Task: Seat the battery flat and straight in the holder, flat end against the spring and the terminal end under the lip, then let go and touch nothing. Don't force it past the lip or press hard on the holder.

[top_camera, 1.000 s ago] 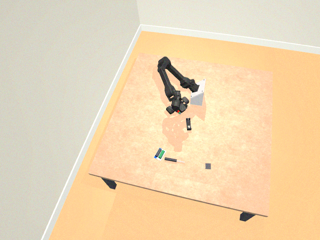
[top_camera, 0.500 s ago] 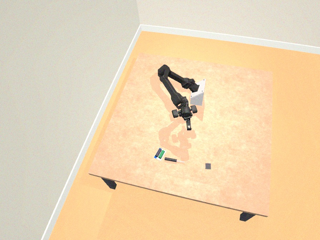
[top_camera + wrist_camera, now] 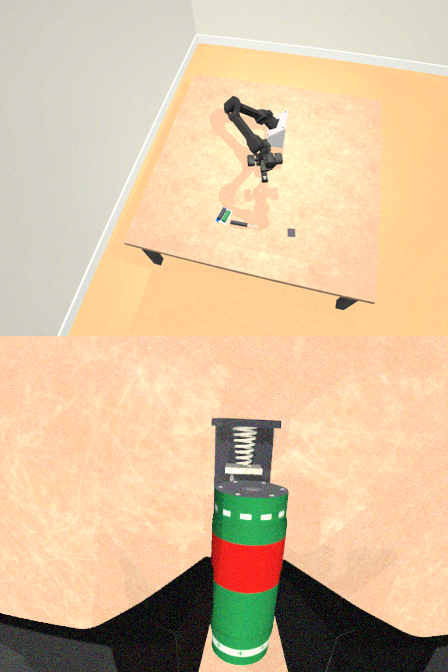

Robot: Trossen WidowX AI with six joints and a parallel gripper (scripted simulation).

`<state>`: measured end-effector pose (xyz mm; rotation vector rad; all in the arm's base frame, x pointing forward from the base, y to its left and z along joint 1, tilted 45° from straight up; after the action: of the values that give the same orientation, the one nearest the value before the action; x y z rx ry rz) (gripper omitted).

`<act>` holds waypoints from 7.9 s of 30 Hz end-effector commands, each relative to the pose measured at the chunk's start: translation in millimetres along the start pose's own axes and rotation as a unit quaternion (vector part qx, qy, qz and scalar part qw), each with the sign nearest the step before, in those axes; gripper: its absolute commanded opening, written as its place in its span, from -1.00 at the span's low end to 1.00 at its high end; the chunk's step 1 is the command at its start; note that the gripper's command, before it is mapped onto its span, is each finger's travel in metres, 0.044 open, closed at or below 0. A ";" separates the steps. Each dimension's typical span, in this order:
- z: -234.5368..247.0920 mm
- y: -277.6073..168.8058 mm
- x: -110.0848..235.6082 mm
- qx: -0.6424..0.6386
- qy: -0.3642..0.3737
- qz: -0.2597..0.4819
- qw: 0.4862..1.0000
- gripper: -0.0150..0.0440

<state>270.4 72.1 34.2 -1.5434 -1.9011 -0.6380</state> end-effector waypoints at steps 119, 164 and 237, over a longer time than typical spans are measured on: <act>9.7 41.7 -63.2 -0.005 -0.044 0.202 0.978 -0.23; 6.4 28.4 -67.1 0.000 -0.006 0.110 0.994 -0.23; -4.7 3.0 -69.2 0.003 0.020 0.036 0.999 0.12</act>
<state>284.6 22.3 -11.5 -1.5774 -1.8084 -0.6324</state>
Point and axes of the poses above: the point midway between the two fingers, 35 mm back from their tips, its own x axis back along the fingers, its own z axis across the jaws, y = z × x, the point moved 4 cm from there along x, back along the fingers, and after that the axes turned 14 degrees about -x, right-handed, at the moved point
